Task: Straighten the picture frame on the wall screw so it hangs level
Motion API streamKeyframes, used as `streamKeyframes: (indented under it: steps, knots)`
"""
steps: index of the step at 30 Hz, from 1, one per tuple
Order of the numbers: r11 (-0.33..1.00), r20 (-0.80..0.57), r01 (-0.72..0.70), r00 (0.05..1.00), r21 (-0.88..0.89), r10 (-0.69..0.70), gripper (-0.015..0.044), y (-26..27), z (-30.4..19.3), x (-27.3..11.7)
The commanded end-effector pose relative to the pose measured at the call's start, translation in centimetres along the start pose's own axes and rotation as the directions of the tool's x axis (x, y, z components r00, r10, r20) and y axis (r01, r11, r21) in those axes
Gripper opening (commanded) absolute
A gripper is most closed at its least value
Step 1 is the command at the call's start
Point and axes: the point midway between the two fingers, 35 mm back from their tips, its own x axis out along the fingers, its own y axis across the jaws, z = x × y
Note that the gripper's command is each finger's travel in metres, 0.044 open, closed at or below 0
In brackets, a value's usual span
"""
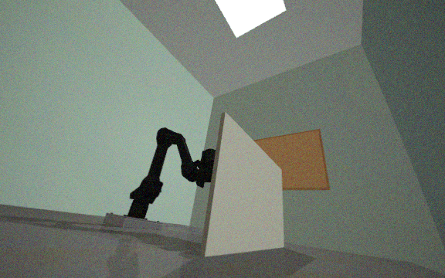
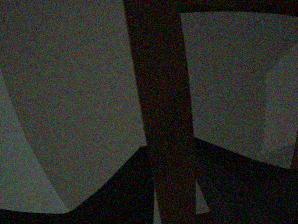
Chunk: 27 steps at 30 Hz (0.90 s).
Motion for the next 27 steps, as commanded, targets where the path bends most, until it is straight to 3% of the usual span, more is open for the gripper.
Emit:
streamKeyframes:
  steps: [1, 27]
  knots:
    - [1.000, 0.002, -0.016, 1.000, 0.002, 0.016, 0.0000, 0.32, 0.00, -0.03]
    - [0.997, 0.001, 0.001, 1.000, -0.074, -0.001, 0.0000, -0.11, -0.04, -0.02]
